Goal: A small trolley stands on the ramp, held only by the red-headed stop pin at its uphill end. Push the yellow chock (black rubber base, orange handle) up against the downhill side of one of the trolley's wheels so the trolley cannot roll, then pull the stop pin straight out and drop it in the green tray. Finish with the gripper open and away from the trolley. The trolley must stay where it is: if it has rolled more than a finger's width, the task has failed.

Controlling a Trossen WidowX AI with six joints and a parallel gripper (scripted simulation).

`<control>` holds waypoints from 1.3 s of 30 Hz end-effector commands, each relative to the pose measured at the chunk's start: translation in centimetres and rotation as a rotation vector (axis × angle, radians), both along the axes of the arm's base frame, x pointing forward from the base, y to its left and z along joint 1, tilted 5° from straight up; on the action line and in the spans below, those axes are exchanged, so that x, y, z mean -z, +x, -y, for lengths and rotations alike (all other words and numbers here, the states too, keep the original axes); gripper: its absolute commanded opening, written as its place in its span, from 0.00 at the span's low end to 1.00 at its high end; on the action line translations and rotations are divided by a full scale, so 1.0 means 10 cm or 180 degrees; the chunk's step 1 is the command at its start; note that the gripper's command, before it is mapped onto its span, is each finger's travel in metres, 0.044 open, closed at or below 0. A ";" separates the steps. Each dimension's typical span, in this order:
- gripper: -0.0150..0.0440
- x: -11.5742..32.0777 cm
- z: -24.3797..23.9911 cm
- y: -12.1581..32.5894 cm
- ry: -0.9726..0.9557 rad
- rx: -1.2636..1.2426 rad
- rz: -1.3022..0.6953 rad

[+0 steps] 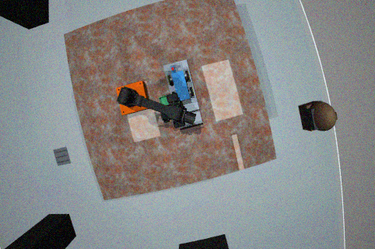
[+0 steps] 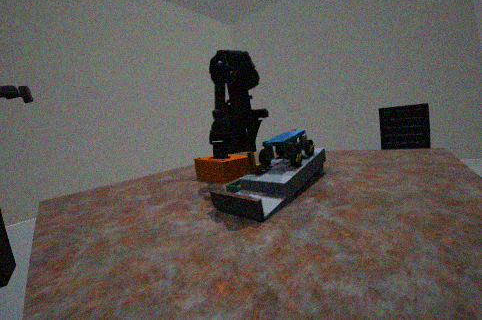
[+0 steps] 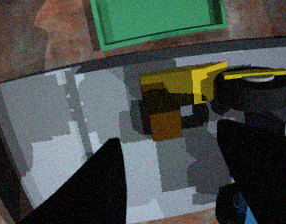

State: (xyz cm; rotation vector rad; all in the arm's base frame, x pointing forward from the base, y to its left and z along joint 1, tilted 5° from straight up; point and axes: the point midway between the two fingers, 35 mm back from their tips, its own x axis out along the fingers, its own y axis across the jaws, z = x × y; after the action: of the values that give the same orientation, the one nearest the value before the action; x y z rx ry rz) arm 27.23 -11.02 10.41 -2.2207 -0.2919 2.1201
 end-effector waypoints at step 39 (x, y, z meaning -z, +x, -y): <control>0.58 -0.71 -2.11 0.16 0.0322 -0.4853 0.1366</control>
State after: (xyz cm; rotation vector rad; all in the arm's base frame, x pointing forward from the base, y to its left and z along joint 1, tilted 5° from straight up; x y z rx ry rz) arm 28.83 10.04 17.14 -2.5536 -2.6604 1.6360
